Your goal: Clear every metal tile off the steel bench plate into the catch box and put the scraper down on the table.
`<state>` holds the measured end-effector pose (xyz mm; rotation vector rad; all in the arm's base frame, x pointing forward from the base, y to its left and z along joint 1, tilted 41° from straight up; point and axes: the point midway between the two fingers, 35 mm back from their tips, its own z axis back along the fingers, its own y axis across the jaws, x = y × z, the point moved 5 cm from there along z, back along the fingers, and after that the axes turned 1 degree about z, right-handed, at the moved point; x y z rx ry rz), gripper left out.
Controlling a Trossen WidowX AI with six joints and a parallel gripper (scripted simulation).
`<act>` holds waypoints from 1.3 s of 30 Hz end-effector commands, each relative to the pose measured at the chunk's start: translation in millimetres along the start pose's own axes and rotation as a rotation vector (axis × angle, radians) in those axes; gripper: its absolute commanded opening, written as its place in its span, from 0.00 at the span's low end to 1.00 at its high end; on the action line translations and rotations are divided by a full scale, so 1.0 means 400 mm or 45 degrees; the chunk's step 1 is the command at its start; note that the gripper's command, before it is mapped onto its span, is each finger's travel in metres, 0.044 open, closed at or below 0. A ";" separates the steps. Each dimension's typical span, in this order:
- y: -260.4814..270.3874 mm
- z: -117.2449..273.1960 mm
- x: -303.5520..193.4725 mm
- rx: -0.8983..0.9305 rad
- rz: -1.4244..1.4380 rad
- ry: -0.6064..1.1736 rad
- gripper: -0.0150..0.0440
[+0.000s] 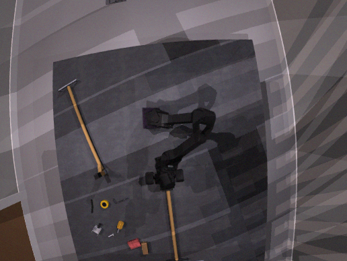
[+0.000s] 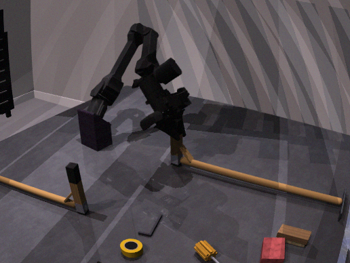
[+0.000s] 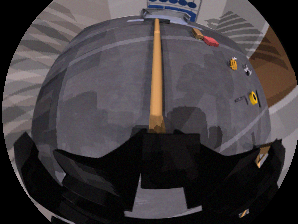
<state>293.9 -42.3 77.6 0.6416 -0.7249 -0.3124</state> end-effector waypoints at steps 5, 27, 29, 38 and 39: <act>-0.009 0.011 -0.003 0.001 0.009 -0.016 0.25; -0.078 0.017 -0.019 -0.013 -0.003 -0.008 0.25; -0.084 0.018 -0.021 -0.014 -0.004 -0.007 0.25; -0.105 0.021 -0.027 -0.017 -0.008 -0.006 0.25; -0.107 0.021 -0.027 -0.018 -0.009 -0.006 0.25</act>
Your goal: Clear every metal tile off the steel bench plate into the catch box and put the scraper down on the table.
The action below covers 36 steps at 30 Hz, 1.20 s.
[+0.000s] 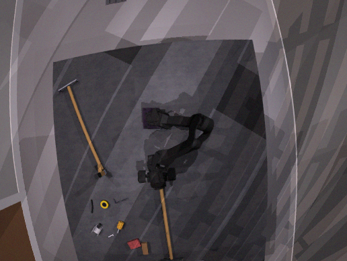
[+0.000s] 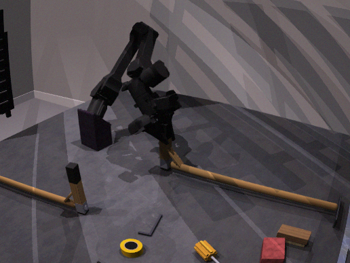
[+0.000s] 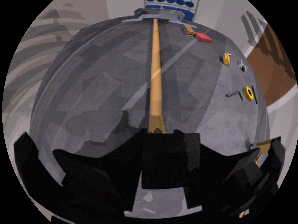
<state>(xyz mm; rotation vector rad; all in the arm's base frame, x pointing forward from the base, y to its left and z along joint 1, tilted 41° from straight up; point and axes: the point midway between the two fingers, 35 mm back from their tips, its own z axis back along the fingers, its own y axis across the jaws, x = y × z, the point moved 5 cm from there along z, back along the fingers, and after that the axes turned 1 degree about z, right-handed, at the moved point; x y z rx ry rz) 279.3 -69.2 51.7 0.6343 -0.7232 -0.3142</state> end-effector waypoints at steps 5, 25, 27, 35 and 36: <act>-0.018 0.001 0.003 -0.010 -0.011 -0.007 0.25; -0.032 -0.044 0.066 -0.014 -0.016 -0.013 0.25; -0.033 -0.048 0.072 -0.015 -0.016 -0.013 0.25; -0.032 -0.069 0.097 -0.016 -0.018 -0.016 0.25; -0.032 -0.072 0.100 -0.016 -0.018 -0.017 0.25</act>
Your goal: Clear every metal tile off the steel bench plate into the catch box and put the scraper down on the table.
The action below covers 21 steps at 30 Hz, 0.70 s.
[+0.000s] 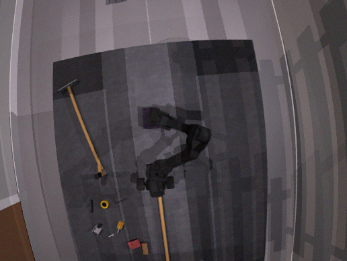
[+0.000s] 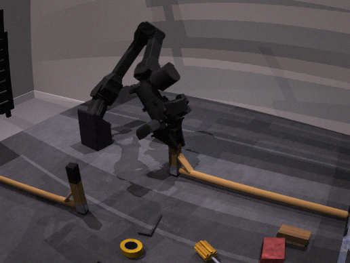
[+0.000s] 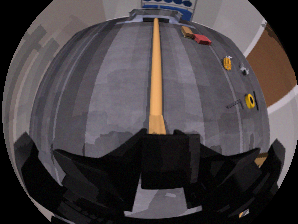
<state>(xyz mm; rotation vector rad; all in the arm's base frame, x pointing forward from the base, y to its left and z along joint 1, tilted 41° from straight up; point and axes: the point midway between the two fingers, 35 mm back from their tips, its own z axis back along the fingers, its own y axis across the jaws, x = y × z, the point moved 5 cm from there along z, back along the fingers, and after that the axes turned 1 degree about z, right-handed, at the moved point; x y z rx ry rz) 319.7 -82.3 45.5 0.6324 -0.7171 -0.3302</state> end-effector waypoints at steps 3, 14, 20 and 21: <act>0.001 -0.014 0.029 -0.007 -0.001 -0.018 0.25; 0.010 -0.033 0.053 -0.007 -0.001 -0.020 0.25; 0.012 -0.048 0.074 -0.006 -0.001 -0.020 0.25; 0.013 -0.051 0.078 -0.006 -0.001 -0.020 0.25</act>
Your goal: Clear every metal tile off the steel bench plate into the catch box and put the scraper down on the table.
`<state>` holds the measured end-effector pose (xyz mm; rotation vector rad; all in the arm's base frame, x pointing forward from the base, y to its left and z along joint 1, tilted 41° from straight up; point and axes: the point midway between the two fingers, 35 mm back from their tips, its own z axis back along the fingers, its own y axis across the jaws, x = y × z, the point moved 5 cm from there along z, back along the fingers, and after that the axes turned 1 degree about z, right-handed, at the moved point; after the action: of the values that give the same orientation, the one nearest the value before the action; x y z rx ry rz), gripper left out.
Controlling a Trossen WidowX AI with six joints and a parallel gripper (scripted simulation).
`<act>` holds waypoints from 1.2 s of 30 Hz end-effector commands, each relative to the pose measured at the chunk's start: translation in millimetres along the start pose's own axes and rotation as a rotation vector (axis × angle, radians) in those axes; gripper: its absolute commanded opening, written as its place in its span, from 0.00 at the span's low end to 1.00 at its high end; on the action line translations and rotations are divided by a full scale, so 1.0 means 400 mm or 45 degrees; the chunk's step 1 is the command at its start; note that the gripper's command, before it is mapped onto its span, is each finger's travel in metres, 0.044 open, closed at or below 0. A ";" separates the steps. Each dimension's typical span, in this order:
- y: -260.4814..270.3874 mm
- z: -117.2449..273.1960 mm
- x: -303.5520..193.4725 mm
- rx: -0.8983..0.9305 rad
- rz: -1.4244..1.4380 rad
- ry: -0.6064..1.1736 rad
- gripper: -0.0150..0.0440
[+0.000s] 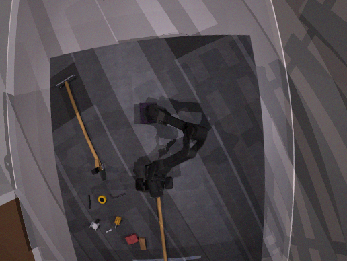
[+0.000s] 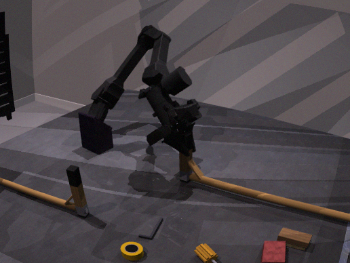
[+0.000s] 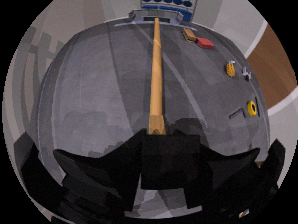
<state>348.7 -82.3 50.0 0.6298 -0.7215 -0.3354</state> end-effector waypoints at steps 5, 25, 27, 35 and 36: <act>0.003 -0.020 0.037 -0.002 0.002 -0.013 0.25; 0.010 -0.061 0.095 -0.001 0.003 -0.015 0.25; 0.010 -0.066 0.102 -0.001 0.003 -0.015 0.25; 0.010 -0.084 0.129 -0.001 0.004 -0.016 0.25; 0.010 -0.087 0.133 -0.001 0.004 -0.016 0.25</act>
<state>403.6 -86.9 56.4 0.6307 -0.7230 -0.3326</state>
